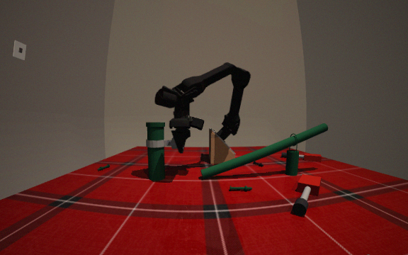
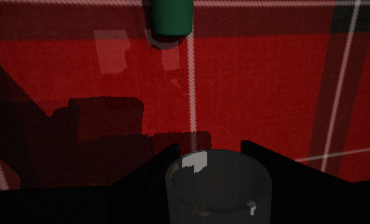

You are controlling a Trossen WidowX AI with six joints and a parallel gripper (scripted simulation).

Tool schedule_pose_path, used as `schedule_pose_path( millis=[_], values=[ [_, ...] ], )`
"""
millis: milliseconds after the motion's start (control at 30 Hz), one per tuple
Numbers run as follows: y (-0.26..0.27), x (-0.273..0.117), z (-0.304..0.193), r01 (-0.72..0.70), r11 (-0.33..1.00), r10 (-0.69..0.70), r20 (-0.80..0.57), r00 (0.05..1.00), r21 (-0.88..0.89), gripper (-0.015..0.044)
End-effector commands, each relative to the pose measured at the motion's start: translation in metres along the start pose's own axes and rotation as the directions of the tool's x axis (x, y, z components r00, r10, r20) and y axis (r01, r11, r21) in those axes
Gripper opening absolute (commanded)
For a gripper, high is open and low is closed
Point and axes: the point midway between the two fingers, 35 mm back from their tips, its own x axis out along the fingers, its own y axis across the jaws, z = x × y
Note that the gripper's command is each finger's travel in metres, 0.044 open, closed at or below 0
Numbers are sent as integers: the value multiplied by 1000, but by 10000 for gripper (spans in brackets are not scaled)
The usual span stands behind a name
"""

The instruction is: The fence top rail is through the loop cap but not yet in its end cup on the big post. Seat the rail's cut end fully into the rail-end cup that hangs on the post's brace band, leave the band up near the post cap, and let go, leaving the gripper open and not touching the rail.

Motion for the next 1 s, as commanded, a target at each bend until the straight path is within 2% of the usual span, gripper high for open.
schedule_pose_path(
  millis=[0,967],
  values=[
    [-3,1,0,3,999,-3,-8,1000,37,0],
    [-2,1,0,1,1000,-1,-6,1000,25,0]
  ],
)
